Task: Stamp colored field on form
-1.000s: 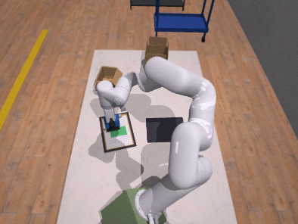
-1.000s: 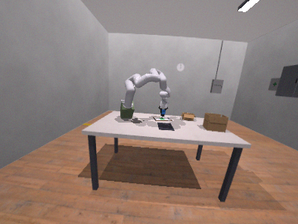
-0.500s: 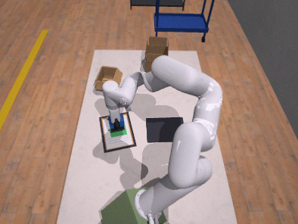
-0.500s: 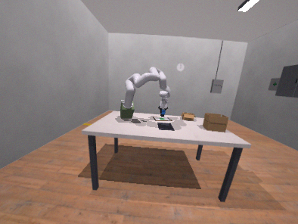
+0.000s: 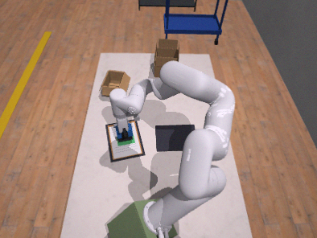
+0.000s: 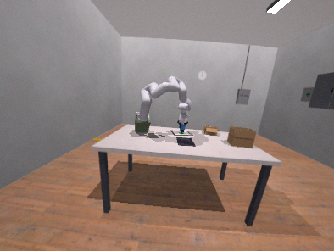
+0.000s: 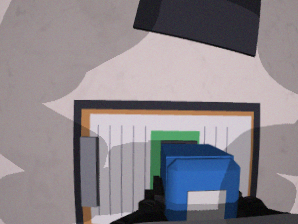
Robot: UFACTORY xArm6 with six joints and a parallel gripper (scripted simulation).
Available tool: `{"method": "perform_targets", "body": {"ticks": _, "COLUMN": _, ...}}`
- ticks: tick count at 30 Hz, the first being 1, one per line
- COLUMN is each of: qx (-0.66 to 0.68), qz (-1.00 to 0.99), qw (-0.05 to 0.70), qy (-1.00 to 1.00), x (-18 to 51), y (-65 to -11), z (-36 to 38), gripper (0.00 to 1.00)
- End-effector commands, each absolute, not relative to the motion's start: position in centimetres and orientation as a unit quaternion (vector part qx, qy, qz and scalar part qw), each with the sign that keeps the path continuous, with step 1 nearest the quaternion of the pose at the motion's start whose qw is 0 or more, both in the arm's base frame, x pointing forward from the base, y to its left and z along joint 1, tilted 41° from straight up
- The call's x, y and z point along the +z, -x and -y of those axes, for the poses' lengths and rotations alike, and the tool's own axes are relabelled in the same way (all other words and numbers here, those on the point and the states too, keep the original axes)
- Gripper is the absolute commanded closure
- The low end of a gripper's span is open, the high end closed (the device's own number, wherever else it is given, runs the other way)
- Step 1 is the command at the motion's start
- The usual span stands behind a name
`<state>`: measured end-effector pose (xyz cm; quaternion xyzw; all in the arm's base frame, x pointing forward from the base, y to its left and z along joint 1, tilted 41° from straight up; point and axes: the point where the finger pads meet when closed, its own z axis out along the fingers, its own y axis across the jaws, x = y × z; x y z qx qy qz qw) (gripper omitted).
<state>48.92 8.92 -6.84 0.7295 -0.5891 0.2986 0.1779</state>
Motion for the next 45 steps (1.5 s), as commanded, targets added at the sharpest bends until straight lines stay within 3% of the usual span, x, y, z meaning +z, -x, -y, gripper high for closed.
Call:
{"method": "perform_targets", "body": {"ticks": 1, "qx": 0.299, "qz": 0.589, "qw": 0.176, "qy": -0.730, "x": -7.4, "y": -49.2, "z": -8.5, "gripper": 0.73}}
{"method": "perform_targets", "body": {"ticks": 45, "qx": 0.299, "qz": 0.589, "qw": 0.176, "qy": -0.730, "x": -10.2, "y": -50.1, "z": -6.2, "gripper": 0.73}}
